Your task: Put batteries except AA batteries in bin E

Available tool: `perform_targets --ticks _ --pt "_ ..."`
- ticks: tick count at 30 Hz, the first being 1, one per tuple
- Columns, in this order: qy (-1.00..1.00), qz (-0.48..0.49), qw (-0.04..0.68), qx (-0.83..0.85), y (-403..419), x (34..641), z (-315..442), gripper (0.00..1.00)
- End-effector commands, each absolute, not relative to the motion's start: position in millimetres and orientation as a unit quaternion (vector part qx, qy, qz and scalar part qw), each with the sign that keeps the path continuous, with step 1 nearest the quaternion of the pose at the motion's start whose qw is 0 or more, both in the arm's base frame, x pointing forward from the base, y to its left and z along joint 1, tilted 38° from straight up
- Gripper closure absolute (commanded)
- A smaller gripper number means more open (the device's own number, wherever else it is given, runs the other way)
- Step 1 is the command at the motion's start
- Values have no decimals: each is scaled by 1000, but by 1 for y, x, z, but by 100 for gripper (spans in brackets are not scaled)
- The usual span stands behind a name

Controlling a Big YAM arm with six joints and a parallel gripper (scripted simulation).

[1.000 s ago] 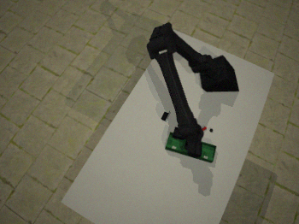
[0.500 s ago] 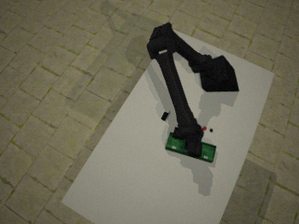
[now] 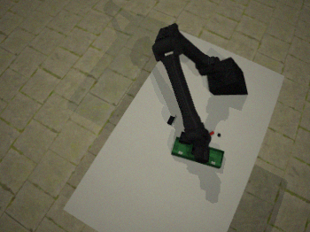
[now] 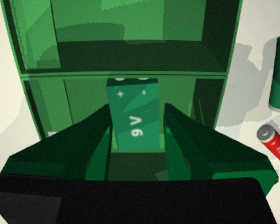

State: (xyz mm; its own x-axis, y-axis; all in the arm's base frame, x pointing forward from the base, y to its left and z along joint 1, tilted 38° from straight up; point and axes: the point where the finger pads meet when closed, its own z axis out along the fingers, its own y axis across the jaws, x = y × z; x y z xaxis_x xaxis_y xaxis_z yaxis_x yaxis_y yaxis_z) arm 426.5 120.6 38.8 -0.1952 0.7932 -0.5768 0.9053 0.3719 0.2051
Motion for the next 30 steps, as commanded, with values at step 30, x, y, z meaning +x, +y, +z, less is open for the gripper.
perform_targets --ticks 30 --pt "762 -57 324 558 164 421 108 67"
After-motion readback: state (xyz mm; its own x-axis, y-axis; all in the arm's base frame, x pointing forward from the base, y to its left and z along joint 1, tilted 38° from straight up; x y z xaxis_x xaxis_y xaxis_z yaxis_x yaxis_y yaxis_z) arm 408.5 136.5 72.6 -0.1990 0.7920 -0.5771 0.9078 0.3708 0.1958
